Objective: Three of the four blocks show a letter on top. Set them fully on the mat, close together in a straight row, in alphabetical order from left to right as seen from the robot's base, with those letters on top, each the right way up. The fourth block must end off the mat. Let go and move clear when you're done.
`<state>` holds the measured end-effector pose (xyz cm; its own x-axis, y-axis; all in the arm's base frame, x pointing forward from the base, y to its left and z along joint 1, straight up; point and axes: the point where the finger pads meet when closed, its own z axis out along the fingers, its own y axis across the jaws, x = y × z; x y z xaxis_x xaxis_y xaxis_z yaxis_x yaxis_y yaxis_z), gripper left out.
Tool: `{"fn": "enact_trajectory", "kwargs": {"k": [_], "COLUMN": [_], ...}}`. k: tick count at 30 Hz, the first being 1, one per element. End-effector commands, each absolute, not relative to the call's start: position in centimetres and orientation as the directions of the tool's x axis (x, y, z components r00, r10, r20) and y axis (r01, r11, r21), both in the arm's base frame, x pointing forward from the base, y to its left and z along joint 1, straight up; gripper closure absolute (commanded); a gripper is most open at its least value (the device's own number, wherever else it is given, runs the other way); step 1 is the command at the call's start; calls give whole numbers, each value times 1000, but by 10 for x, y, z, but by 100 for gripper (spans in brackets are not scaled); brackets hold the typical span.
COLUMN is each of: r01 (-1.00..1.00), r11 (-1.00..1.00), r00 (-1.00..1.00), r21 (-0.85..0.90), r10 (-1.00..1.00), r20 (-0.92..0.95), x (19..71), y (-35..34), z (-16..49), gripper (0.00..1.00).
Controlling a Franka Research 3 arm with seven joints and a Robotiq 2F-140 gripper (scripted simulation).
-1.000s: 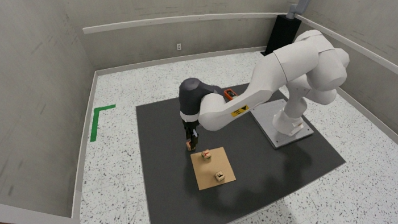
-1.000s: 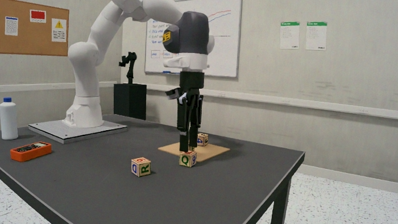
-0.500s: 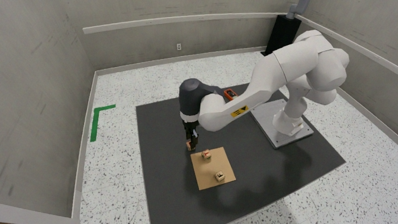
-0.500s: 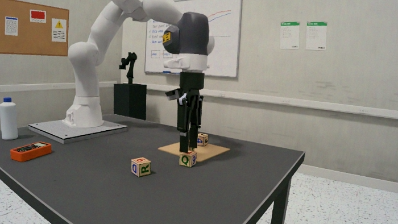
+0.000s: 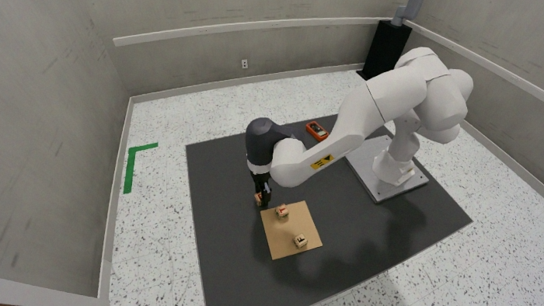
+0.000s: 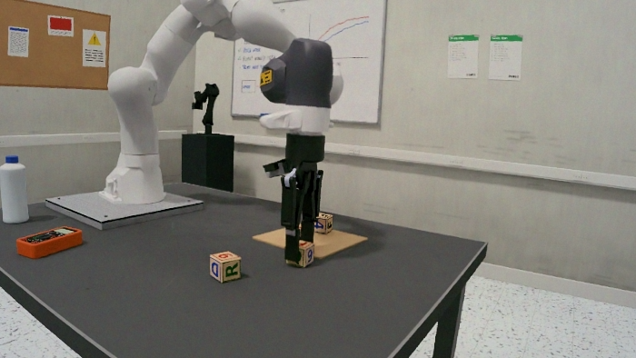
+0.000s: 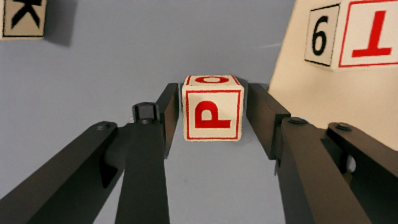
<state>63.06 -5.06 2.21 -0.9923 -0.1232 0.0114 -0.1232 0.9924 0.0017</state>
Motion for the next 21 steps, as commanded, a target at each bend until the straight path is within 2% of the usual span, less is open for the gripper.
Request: {"fn": "enact_trajectory", "kwargs": {"k": [1, 21], "r01": [-133, -133], "r11": [991, 991], "r00": [-991, -991], "r21": [-1, -1], "r10": [-133, -133], "r20": [0, 0], "x": [634, 634], "y": [-51, -51], "z": [15, 9], "gripper": [57, 57]}}
